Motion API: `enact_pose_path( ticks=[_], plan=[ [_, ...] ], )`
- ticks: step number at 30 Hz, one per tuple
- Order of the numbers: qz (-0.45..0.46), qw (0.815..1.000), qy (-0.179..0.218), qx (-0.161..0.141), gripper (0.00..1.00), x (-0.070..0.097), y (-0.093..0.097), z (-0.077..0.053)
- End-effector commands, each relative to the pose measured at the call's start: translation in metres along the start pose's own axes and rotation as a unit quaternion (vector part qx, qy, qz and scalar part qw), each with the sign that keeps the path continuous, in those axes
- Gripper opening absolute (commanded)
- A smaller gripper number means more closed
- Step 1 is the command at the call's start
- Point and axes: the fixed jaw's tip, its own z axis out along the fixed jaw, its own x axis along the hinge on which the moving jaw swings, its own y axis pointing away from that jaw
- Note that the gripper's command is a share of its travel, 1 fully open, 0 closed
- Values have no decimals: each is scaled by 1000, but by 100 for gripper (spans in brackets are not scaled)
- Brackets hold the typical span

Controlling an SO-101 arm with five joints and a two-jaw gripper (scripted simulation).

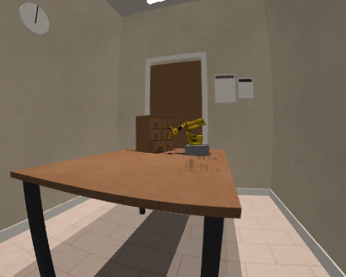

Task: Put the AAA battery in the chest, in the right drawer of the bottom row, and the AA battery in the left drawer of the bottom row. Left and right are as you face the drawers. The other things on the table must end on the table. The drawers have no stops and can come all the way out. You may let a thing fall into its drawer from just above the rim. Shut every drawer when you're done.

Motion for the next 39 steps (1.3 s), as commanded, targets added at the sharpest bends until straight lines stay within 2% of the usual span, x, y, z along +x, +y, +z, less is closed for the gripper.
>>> enact_pose_path(
  ticks=[1,32,39],
  plan=[
    [3,1000,-1,-4,22,2,2,0],
    [3,1000,-1,-4,21,2,2,0],
    [5,1000,-19,1,21,-4,-1,10]
  ],
)
